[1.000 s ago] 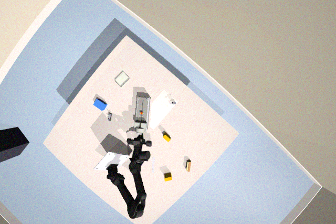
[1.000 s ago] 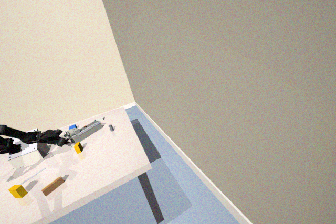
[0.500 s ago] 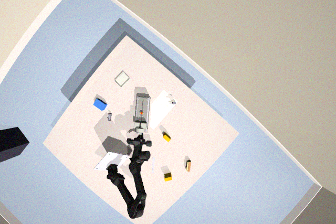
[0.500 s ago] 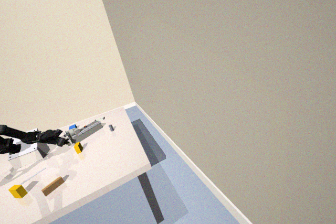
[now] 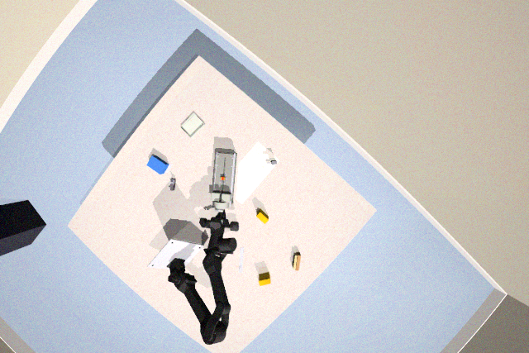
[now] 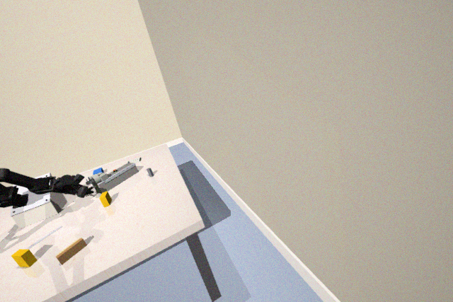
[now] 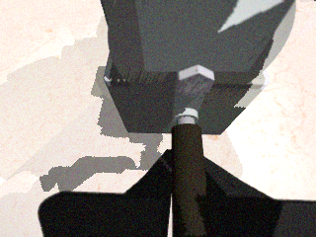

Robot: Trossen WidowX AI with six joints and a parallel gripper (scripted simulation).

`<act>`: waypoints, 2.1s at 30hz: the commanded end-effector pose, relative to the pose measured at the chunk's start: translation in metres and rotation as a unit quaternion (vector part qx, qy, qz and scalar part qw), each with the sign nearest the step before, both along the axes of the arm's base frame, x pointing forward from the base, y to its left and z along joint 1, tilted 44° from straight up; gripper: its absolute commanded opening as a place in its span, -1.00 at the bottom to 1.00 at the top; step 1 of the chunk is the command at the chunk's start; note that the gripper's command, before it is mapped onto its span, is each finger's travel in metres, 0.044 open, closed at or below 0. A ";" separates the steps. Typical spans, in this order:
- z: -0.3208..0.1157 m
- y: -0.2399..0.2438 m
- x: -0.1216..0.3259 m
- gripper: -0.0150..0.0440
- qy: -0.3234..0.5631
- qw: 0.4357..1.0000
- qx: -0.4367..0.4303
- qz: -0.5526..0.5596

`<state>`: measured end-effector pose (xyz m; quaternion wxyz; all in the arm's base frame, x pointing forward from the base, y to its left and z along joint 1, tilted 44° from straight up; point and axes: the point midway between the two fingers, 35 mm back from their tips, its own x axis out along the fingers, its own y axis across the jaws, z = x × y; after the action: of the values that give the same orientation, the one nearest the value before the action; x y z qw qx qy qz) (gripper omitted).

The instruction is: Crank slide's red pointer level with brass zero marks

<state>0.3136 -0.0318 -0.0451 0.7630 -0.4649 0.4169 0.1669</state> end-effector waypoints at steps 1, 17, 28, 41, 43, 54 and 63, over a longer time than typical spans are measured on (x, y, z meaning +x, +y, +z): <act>-0.001 0.001 -0.001 -0.49 0.002 1.000 0.002 0.001; -0.001 0.001 -0.001 -0.49 0.002 1.000 0.002 0.001; 0.000 0.000 0.000 -0.40 0.000 1.000 0.000 0.000; 0.000 0.000 0.000 0.75 0.000 1.000 0.000 0.000; 0.000 0.000 0.000 0.93 0.000 1.000 0.000 0.000; 0.022 0.021 -0.001 1.00 0.001 1.000 0.001 0.000; 0.039 0.038 -0.003 1.00 0.001 1.000 0.002 0.000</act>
<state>0.3078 0.0014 -0.0143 0.7601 -0.4637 0.4217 0.1713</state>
